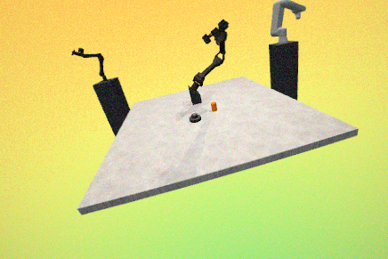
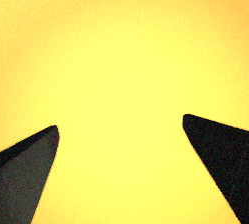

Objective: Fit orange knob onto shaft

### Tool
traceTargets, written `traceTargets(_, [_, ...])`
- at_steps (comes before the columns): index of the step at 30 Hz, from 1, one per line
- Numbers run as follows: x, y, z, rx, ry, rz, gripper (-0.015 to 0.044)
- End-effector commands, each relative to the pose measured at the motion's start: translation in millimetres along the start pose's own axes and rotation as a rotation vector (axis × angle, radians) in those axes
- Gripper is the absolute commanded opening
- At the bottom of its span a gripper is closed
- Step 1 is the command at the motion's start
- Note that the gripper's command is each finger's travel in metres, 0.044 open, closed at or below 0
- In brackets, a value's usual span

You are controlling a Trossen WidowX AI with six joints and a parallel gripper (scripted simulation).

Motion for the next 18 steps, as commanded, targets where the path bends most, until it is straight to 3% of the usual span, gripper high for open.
traceTargets(1, [-37,26,42,-0.065,0.187,-0.172,0.0440])
traceTargets(10, [-77,98,137,-0.214,0.635,-0.514,0.0440])
traceTargets(18, [-67,168,223,-0.372,1.135,-0.764,0.0440])
Point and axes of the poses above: the point midway between the two fingers, 35 mm back from their tips, its own x axis back along the fingers, its own z axis across the jaws, y = z × x, the point moved 5 cm from there along x, back along the fingers, and after that the axes turned 14 degrees about -x, right-handed, at the moved point
